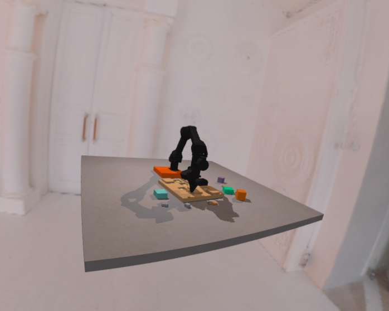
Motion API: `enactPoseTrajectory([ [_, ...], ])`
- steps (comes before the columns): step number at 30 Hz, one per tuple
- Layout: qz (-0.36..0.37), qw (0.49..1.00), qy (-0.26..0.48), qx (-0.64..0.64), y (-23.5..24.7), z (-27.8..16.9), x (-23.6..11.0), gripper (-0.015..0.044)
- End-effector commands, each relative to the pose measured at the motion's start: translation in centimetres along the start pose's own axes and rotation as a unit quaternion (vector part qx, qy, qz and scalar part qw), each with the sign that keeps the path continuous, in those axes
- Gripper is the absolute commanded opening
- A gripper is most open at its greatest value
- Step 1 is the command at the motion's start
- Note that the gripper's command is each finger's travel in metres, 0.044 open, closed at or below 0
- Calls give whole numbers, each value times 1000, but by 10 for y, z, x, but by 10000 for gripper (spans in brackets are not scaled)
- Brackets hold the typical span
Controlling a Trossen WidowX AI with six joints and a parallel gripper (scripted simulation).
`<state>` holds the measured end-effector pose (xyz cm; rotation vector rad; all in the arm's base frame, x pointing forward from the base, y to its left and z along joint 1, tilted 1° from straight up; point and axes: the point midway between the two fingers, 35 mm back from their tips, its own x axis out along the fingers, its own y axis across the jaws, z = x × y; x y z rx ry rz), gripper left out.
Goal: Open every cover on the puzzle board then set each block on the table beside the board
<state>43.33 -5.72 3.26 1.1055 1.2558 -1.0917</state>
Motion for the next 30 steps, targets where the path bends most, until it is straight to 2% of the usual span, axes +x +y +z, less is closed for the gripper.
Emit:
enactPoseTrajectory([
  [1,-2,1000,2,0,4,-7,2,0],
  [30,-2,1000,2,0,8,-10,-30,0],
])
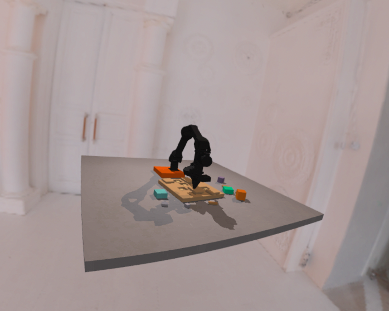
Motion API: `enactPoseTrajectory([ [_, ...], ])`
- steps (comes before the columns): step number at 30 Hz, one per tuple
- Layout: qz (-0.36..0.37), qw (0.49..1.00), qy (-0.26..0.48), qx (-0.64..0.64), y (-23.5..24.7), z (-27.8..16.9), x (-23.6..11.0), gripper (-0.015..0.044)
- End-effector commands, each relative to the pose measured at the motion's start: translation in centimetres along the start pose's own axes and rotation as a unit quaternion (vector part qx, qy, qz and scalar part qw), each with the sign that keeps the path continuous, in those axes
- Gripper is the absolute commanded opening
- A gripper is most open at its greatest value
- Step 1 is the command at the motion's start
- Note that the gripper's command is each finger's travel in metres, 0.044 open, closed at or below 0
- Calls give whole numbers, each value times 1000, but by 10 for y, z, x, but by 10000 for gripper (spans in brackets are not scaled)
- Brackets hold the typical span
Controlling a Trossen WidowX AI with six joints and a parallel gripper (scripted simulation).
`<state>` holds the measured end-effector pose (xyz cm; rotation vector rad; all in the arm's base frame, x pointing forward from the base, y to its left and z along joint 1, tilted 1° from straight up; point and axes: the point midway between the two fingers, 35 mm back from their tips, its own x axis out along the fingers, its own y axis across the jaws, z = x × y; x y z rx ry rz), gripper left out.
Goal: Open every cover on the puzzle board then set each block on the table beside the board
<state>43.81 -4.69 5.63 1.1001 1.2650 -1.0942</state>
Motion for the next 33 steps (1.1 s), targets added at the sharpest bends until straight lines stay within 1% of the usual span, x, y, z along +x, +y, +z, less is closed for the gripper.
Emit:
enactPoseTrajectory([
  [1,2,1000,1,2,1,-1,-7,0],
  [14,2,1000,1,2,0,-1,-24,0],
  [15,0,1000,0,-6,-1,0,-19,0],
  [17,0,998,0,-56,-7,0,-21,0],
  [20,-1,986,0,-168,-21,1,-27,0],
  [23,-1,960,0,-278,-36,1,-32,0],
  [26,-1,923,1,-385,-51,0,-36,0],
  [29,-2,874,1,-486,-66,0,-39,0],
  [33,-2,791,2,-612,-88,-2,-42,0],
])
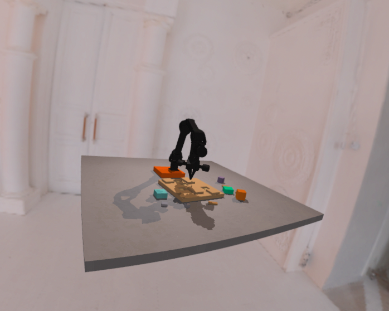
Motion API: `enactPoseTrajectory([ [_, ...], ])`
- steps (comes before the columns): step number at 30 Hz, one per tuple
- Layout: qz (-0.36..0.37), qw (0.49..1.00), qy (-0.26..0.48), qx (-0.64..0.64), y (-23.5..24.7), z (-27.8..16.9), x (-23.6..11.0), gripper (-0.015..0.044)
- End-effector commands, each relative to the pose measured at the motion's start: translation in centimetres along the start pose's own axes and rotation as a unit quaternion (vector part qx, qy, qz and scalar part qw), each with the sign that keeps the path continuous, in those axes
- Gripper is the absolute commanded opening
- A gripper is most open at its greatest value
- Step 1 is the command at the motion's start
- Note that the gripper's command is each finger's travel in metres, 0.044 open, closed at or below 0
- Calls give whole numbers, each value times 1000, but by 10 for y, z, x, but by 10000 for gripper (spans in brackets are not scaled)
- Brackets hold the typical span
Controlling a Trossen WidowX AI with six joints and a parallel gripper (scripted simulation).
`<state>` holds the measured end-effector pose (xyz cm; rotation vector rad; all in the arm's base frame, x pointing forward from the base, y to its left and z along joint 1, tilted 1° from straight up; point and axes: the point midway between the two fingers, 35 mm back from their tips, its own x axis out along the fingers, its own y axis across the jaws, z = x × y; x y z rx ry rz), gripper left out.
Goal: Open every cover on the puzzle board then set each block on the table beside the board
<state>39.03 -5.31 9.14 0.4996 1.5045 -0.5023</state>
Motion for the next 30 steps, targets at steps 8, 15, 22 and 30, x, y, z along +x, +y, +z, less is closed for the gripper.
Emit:
enactPoseTrajectory([
  [8,0,842,2,-539,-55,-64,-7,0],
  [15,1,740,3,-672,-71,-88,-4,0],
  [22,2,618,4,-786,-86,-110,1,0],
  [30,2,507,4,-862,-94,-124,6,0],
])
